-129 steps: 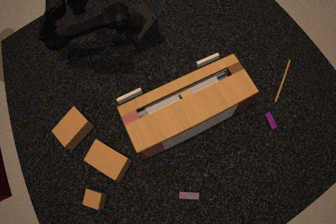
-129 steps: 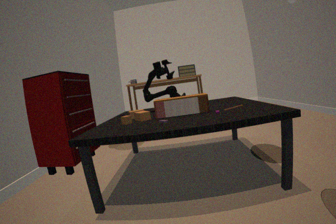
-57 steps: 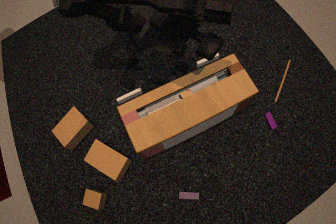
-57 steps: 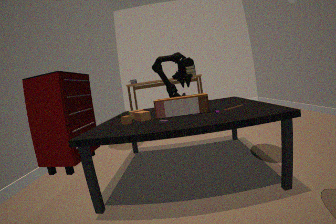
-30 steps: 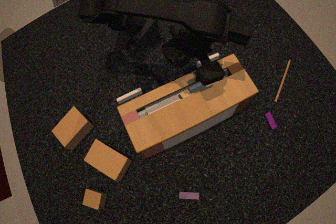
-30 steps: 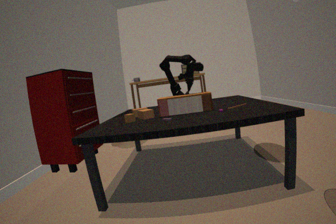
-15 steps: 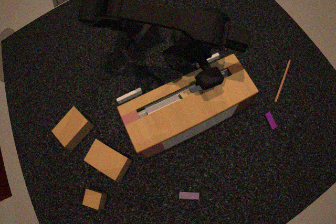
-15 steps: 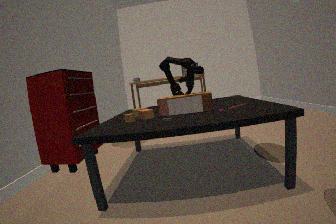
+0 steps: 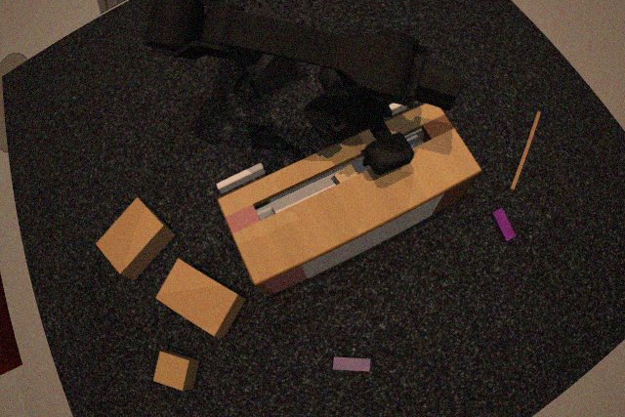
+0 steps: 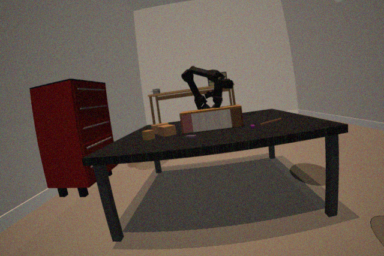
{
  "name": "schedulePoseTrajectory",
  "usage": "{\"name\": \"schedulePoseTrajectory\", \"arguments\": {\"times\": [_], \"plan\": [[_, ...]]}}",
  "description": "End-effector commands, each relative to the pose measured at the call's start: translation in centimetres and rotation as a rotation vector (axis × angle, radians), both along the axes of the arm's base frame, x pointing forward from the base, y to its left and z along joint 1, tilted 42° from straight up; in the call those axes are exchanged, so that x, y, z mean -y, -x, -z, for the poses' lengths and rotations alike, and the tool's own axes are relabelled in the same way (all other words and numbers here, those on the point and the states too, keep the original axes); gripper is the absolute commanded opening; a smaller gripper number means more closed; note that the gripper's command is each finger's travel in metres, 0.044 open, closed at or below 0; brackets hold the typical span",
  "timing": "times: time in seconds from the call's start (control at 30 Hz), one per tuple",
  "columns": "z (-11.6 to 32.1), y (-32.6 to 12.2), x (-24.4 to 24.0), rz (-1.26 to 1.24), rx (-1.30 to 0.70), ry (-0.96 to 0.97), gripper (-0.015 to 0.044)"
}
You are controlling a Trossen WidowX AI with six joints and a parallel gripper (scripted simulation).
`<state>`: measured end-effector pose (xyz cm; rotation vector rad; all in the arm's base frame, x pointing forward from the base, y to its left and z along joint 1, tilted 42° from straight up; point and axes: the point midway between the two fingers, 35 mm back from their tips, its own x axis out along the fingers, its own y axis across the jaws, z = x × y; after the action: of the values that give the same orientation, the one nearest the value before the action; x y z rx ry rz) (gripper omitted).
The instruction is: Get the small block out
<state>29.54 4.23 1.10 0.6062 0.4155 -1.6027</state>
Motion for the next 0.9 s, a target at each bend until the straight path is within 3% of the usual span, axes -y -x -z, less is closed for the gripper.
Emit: {"name": "schedulePoseTrajectory", "arguments": {"times": [0.0,0.87], "plan": [[0.6,0.1,0.6,-0.003,-0.006,0.005,0.0400],[-0.8,0.5,2.9,0.001,-0.002,0.003,0.0400]]}}
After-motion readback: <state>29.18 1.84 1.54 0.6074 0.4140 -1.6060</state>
